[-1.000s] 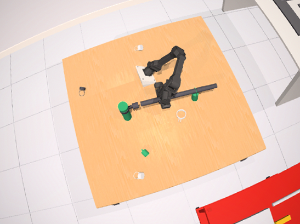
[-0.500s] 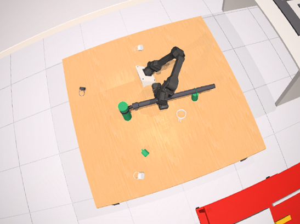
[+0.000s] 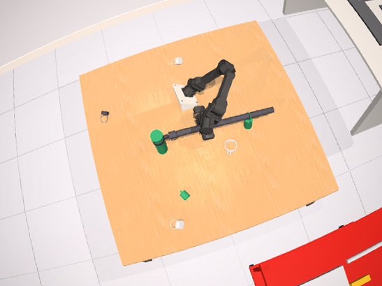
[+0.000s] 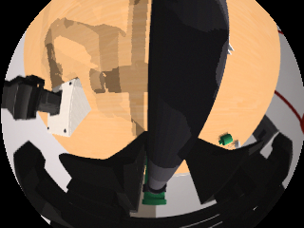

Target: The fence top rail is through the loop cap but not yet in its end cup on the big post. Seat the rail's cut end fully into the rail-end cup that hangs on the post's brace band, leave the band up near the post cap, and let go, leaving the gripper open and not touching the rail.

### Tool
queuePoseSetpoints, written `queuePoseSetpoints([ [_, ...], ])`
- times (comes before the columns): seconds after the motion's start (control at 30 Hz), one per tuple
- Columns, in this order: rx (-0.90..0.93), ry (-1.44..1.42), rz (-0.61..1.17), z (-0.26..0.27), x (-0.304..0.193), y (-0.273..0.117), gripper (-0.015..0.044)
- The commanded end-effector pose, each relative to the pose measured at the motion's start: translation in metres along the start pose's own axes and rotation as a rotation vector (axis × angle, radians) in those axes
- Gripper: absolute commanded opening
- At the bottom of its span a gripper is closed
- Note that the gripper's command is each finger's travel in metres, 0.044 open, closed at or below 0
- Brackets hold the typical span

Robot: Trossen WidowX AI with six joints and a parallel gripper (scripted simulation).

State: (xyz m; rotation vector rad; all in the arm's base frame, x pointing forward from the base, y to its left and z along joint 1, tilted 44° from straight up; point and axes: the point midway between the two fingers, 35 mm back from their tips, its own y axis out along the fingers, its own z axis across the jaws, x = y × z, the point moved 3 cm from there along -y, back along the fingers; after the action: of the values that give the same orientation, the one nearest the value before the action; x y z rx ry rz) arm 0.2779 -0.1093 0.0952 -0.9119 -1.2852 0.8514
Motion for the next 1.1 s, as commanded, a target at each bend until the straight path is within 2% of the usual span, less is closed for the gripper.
queuePoseSetpoints([
  [0.0,-0.005,0.004,0.016,0.0013,-0.0067,-0.0019,0.0],
  [1.07,0.0,-0.001,0.001,-0.0002,-0.0006,-0.0001,0.0],
])
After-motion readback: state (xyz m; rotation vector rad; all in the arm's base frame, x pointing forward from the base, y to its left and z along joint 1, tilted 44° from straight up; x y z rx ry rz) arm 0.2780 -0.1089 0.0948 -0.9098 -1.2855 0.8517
